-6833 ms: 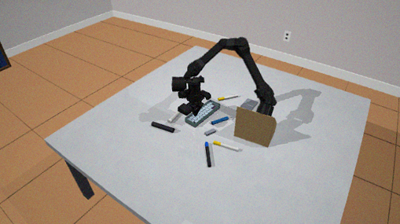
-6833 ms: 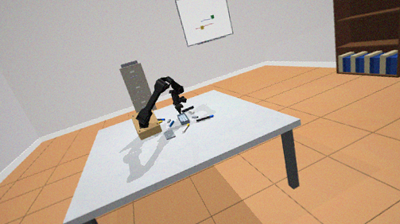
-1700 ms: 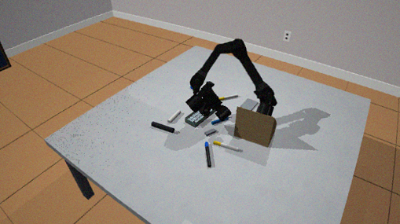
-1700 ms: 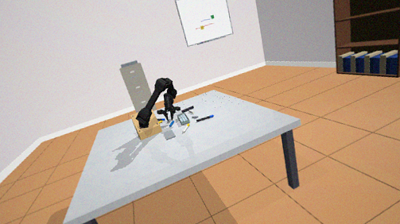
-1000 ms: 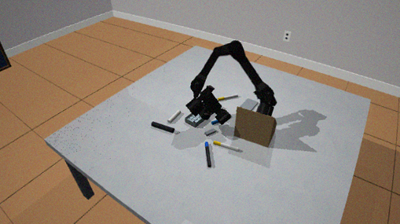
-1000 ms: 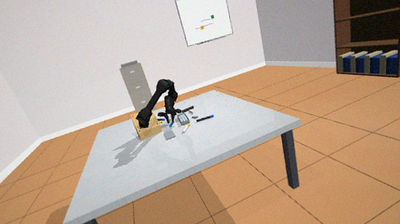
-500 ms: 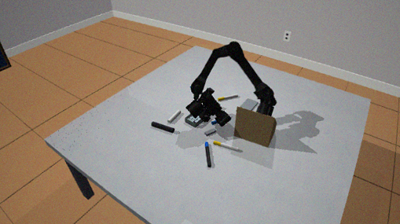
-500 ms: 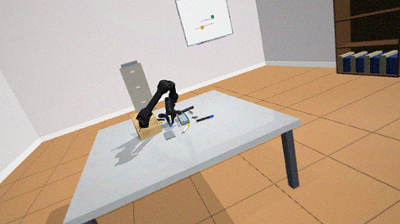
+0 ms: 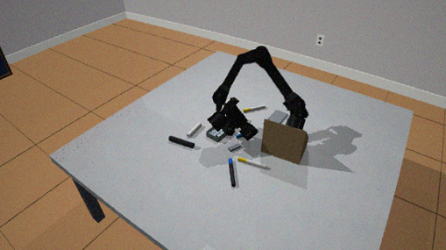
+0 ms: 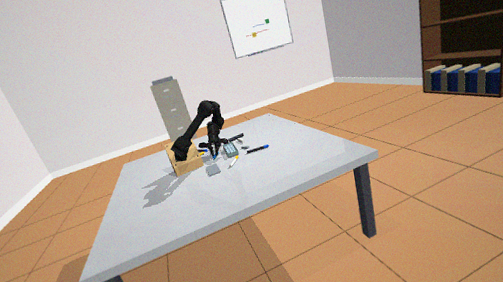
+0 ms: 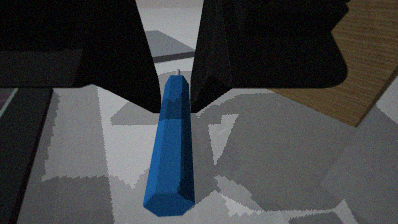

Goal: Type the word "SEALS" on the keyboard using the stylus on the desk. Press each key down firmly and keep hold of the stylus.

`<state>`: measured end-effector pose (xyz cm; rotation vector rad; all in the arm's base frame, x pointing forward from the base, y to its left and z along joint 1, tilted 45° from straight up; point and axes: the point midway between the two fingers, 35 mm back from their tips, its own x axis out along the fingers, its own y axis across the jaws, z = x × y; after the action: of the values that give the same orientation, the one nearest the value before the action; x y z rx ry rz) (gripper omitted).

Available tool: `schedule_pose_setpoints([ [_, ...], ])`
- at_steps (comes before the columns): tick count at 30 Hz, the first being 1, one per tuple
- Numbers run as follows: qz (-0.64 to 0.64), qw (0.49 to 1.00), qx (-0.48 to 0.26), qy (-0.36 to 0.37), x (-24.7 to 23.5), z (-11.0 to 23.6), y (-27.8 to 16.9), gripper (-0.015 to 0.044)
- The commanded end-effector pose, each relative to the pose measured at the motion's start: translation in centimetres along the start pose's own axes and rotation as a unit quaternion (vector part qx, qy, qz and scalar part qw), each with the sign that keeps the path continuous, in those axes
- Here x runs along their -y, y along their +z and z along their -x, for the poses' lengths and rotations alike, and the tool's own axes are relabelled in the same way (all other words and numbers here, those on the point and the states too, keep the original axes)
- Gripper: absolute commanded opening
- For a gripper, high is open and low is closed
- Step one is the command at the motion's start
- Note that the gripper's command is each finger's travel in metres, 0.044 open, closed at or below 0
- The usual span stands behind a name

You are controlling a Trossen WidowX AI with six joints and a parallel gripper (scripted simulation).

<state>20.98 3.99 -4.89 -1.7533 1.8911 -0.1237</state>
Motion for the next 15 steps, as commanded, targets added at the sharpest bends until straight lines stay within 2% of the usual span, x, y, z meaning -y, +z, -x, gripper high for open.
schedule_pose_setpoints([
  [1, -0.003, 1.0, 0.003, 0.001, 0.1, 1.2, -0.5, 0.0],
  [7, -0.003, 1.0, 0.003, 0.0, 0.0, 4.0, -2.2, 0.0],
  [15, -0.012, 0.999, 0.034, 0.022, -0.1, 3.5, -2.0, 0.0],
])
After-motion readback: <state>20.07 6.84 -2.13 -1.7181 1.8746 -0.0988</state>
